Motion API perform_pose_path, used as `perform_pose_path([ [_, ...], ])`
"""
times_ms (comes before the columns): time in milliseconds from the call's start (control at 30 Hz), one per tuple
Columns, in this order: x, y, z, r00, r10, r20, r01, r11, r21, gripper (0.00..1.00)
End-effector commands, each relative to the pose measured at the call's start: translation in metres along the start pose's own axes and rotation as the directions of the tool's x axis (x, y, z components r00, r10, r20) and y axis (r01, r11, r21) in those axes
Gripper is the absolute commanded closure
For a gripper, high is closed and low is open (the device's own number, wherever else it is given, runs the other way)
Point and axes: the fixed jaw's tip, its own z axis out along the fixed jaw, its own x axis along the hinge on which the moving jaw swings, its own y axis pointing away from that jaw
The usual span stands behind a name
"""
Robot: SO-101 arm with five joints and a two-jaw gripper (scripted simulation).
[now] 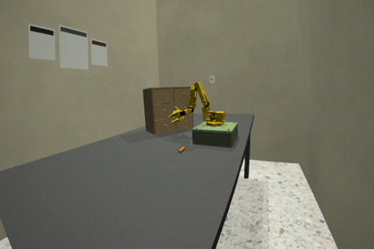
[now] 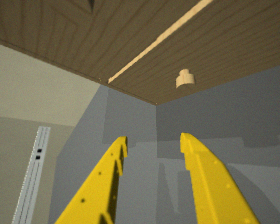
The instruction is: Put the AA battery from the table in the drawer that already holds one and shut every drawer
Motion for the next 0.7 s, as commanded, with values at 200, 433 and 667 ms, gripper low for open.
perform_pose_path([
  [200,-0.002,-0.021,0.028,0.999,0.025,0.046,-0.025,1.0,0.011,0.79],
  [433,-0.002,-0.021,0.028,0.999,0.025,0.046,-0.025,1.0,0.011,0.79],
  [667,-0.002,-0.021,0.028,0.999,0.025,0.046,-0.025,1.0,0.011,0.79],
])
